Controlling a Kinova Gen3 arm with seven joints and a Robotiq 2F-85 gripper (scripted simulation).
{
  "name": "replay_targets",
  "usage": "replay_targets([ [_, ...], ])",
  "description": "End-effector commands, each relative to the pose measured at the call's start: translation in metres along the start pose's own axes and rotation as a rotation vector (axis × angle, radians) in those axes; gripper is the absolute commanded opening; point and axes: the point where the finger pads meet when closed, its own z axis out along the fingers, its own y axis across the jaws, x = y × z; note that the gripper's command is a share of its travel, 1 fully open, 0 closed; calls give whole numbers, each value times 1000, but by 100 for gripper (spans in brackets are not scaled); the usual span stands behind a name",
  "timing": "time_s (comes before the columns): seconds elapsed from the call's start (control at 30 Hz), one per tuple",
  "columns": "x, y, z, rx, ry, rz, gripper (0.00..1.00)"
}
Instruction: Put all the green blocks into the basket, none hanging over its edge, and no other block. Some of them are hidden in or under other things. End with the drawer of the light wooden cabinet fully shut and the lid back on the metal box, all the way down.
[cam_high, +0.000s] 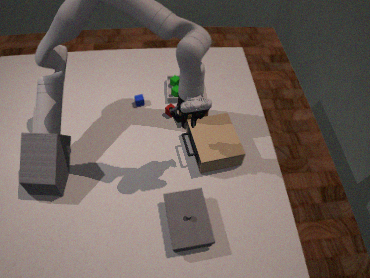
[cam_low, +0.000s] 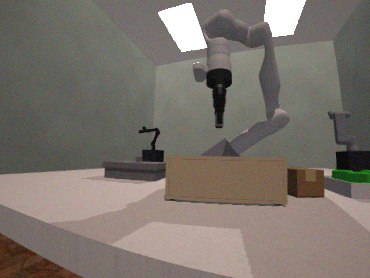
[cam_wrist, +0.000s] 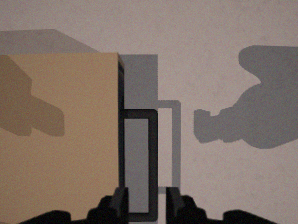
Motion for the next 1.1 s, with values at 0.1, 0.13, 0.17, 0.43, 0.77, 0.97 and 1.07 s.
replay_targets([
  [0.1,0,0,-6,2,1,0,30],
  [0.13,0,0,-7,2,1,0,30],
  [0.17,0,0,-7,2,1,0,30],
  [0.43,0,0,-9,2,1,0,30],
  [0.77,-26,45,-39,2,1,0,30],
  [0.97,-26,45,-39,2,1,0,30],
  [1.07,-26,45,-39,2,1,0,30],
])
